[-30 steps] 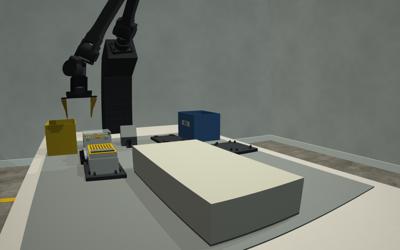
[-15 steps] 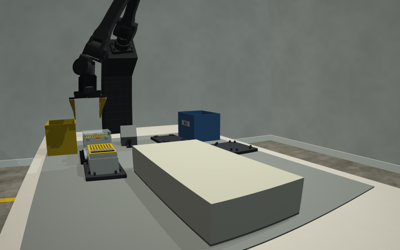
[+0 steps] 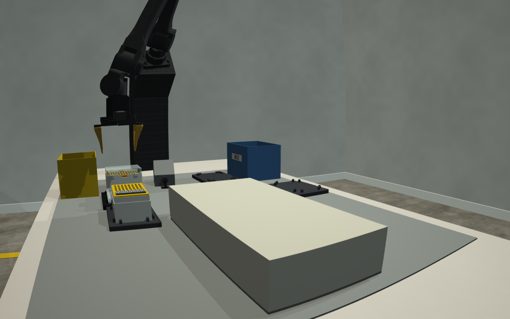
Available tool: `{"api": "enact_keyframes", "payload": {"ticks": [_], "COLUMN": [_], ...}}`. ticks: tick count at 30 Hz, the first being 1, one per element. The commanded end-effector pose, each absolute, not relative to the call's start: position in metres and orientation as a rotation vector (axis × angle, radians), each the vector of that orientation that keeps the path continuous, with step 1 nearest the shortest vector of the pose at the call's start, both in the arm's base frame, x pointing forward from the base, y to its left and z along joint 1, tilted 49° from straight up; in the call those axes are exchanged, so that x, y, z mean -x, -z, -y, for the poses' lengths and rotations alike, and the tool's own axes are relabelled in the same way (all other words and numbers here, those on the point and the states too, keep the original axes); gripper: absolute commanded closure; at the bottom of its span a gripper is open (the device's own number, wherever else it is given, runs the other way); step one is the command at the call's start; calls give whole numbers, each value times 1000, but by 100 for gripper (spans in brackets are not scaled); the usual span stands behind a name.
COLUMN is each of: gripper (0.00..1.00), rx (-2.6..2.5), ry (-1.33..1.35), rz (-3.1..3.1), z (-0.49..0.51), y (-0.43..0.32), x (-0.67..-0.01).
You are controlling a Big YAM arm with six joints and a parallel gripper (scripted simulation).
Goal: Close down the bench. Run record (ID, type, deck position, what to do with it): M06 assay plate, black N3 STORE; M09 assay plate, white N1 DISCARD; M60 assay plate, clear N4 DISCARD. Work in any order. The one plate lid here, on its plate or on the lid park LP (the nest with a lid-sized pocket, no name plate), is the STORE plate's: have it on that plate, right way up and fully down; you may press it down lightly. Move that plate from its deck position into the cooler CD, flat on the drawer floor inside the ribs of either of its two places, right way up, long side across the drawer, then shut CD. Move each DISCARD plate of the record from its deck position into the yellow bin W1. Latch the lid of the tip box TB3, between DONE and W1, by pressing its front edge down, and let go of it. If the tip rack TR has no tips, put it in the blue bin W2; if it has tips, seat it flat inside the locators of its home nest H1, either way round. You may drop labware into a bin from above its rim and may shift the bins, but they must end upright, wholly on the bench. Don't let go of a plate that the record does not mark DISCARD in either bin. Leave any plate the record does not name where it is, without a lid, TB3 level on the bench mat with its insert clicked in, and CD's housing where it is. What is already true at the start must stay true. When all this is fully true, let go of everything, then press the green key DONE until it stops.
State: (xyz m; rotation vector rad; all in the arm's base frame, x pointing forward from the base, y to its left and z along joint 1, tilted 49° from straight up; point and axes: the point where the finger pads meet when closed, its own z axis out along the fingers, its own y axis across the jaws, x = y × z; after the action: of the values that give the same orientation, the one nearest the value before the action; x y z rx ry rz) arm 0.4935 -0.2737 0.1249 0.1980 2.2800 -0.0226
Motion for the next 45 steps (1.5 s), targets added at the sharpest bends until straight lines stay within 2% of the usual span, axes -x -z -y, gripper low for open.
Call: {"api": "enact_keyframes", "payload": {"ticks": [1,45], "gripper": [0,0], "rx": [-233,-205], "ry": [15,20], "rz": [-2287,-2267], "z": [277,277], "y": [-124,-94], "x": [-490,-539]}}
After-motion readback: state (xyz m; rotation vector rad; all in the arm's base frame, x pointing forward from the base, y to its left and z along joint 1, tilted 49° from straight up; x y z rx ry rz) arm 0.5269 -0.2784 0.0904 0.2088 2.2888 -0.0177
